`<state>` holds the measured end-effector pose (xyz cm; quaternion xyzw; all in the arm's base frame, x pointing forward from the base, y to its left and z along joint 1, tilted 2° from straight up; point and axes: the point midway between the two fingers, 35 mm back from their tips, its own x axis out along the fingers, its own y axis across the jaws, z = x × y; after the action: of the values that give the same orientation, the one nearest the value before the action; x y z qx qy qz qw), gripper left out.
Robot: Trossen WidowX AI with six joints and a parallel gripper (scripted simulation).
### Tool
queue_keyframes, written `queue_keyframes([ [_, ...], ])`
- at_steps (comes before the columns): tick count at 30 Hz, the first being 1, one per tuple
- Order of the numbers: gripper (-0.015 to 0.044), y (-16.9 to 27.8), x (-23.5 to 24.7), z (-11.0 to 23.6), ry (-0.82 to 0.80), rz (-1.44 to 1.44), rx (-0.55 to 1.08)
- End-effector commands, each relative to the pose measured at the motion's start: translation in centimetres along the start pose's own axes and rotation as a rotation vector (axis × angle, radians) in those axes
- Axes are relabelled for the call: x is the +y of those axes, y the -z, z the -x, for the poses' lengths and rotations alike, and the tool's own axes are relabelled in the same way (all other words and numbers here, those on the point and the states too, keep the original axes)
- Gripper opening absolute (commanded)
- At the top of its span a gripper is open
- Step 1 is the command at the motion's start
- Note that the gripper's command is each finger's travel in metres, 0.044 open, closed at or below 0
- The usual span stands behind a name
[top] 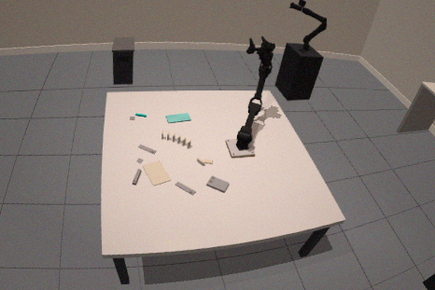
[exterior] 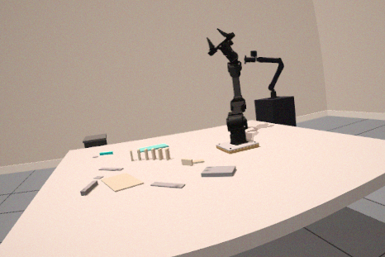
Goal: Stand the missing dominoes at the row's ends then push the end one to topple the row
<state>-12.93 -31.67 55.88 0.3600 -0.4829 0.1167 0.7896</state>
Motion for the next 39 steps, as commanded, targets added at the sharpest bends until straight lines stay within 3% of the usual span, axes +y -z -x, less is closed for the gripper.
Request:
queue_keyframes([
  [1, 0.0426, 0.2, 0.2, -0.1, -0.002, 0.01, 0.005],
  [12, 0.044, 14.4, 9.1, -5.6, -0.164, 0.62, 0.314],
  [21, 0.044, 29.4, 12.4, -7.1, -0.398, 1.133, 0.608],
  [30, 0.044, 44.7, 10.8, -4.4, -0.762, 1.574, 0.934],
  [39, 0.044, 57.1, 5.0, 2.7, -1.298, 1.833, 1.277],
])
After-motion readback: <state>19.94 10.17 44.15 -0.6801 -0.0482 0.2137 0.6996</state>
